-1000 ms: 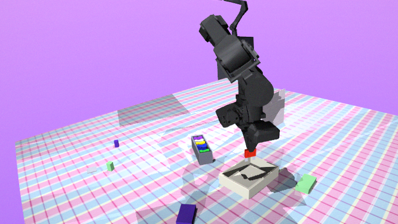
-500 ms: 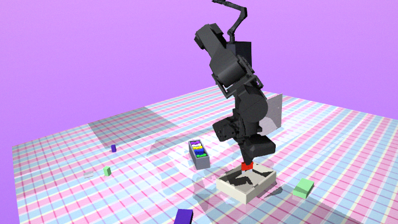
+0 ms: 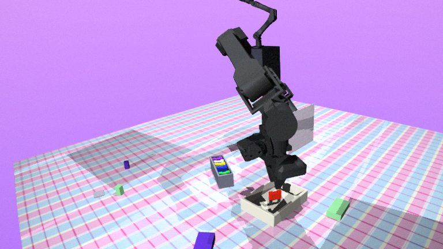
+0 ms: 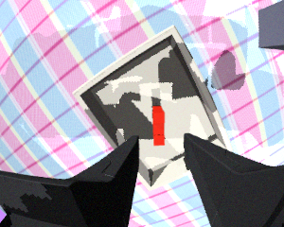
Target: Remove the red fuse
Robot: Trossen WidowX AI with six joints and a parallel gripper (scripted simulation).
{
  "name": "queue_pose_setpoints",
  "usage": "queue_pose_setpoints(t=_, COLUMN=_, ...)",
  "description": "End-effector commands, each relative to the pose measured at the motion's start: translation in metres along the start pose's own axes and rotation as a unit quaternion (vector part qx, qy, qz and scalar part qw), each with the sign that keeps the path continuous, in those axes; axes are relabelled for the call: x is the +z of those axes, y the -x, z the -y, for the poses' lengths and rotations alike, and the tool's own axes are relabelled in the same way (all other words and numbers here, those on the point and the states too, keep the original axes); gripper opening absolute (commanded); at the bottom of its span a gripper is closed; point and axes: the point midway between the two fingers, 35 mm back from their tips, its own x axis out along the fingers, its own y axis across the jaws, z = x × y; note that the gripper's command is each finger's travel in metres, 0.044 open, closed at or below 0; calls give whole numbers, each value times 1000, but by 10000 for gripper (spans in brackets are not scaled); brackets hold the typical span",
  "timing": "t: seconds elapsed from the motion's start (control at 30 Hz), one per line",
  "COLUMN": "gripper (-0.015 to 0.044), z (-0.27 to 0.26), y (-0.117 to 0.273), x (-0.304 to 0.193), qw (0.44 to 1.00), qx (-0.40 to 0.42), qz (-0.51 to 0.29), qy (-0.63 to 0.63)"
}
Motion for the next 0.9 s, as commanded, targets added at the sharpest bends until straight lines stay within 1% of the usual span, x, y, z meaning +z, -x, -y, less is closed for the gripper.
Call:
queue_pose_setpoints(t=0.0, gripper=236, z=0, y=0, x=0, qw=1000, qx=0, qz=0, qy=0)
queue_pose_setpoints(t=0.1, gripper=315, z=0, y=0, x=0, qw=1000, qx=0, qz=0, qy=0)
queue_pose_setpoints(t=0.13, gripper=330, z=0, y=3, x=0, qw=1000, qx=0, qz=0, qy=0)
queue_pose_setpoints(t=0.23, gripper=330, z=1, y=34, x=-1, qw=1000, qx=-2, qz=0, qy=5)
queue_pose_setpoints(t=0.27, gripper=330, z=1, y=37, x=-1, qw=1000, qx=-2, qz=0, qy=5)
queue_pose_setpoints(t=0.87, gripper=330, z=1, y=37, x=-2, qw=1000, qx=-3, qz=2, qy=9)
